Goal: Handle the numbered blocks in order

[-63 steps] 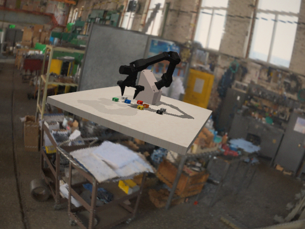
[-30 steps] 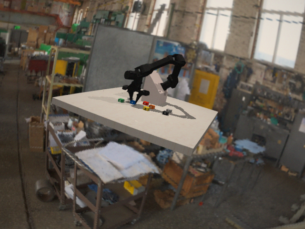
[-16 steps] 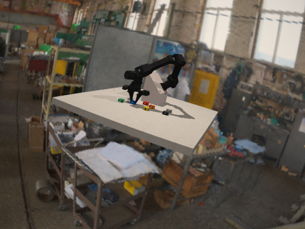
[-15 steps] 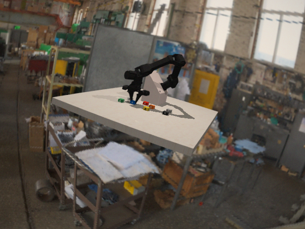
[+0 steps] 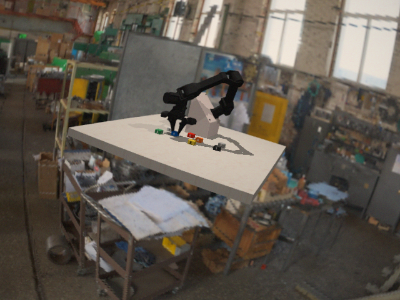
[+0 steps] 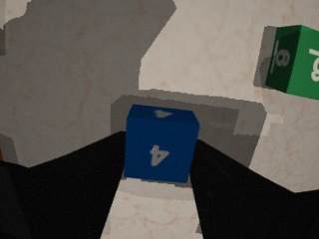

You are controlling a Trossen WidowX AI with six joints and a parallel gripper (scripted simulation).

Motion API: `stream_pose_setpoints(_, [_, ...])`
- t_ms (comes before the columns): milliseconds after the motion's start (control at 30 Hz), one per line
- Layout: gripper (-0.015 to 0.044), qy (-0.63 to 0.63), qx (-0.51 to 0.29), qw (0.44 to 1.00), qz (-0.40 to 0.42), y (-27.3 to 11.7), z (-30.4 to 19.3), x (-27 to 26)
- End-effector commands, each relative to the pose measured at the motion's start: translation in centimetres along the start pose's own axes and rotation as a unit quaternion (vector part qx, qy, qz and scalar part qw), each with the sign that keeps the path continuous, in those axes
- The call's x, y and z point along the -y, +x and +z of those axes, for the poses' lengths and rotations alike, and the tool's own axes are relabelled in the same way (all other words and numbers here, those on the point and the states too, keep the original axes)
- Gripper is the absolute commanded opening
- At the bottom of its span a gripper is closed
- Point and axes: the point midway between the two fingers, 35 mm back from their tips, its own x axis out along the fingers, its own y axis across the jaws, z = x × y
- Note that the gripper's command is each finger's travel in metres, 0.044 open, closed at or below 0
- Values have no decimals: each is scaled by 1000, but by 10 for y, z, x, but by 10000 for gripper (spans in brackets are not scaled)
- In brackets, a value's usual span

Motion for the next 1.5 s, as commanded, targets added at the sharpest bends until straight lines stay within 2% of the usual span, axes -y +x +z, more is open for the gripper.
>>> stream_pose_setpoints(0, [120,-3,3,1000,-2,-8,2,1])
stream_pose_setpoints(567, [120,-3,3,1000,-2,-12,2,1])
stream_pose_setpoints(1233, [120,-3,3,1000,-2,3,2,1])
stream_pose_setpoints(1467, [304,-3,3,1000,-2,3,2,1])
